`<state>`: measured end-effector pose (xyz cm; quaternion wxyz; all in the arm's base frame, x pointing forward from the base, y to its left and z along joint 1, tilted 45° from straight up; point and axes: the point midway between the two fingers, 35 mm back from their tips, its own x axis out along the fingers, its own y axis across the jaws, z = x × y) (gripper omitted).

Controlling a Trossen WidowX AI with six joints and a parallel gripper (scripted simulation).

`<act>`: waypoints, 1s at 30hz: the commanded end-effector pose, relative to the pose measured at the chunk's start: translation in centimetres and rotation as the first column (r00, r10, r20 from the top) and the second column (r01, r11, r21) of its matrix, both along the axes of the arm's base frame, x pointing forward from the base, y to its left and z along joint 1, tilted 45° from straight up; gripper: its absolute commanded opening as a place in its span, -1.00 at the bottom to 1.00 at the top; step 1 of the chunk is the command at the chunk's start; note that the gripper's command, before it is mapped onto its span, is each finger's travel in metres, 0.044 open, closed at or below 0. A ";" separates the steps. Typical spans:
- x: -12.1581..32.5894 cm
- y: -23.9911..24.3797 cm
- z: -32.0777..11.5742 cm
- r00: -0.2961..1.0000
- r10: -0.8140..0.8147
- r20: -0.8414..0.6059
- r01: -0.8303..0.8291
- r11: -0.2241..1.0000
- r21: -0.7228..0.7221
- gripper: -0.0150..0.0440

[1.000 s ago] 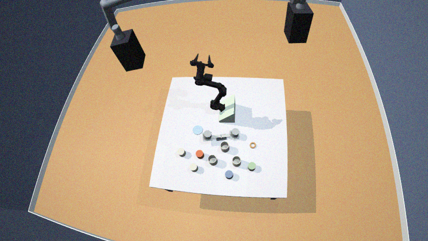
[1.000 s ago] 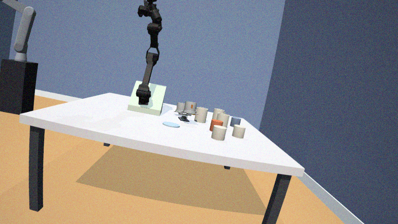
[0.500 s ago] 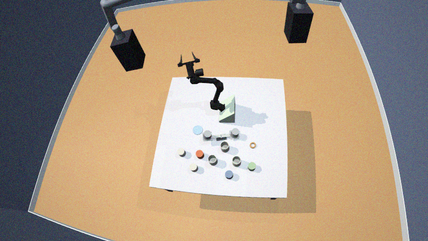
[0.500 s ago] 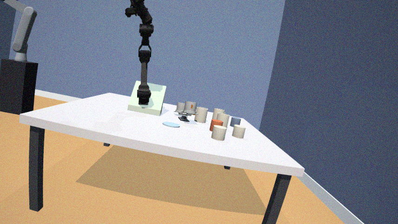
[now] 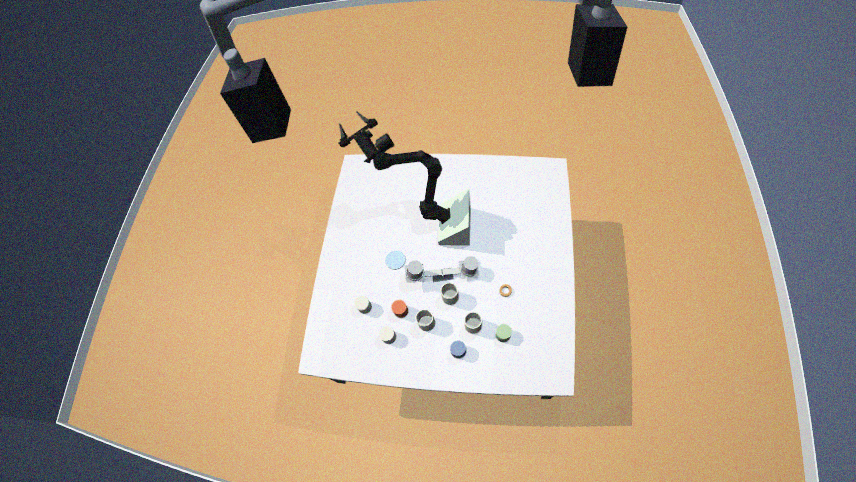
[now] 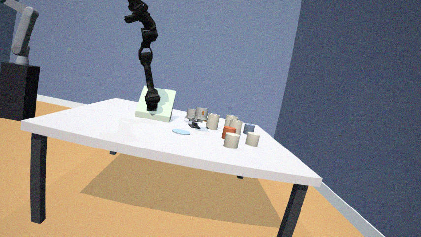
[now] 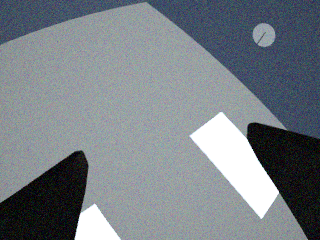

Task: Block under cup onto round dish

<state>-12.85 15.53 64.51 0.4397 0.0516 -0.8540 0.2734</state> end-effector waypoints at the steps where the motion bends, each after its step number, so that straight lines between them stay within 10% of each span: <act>1: 0.1 -3.2 0.6 0.999 0.029 -0.023 -0.027 0.995 0.095 1.00; 30: 9.0 -23.1 0.3 0.903 0.323 -0.282 -0.060 0.746 0.663 1.00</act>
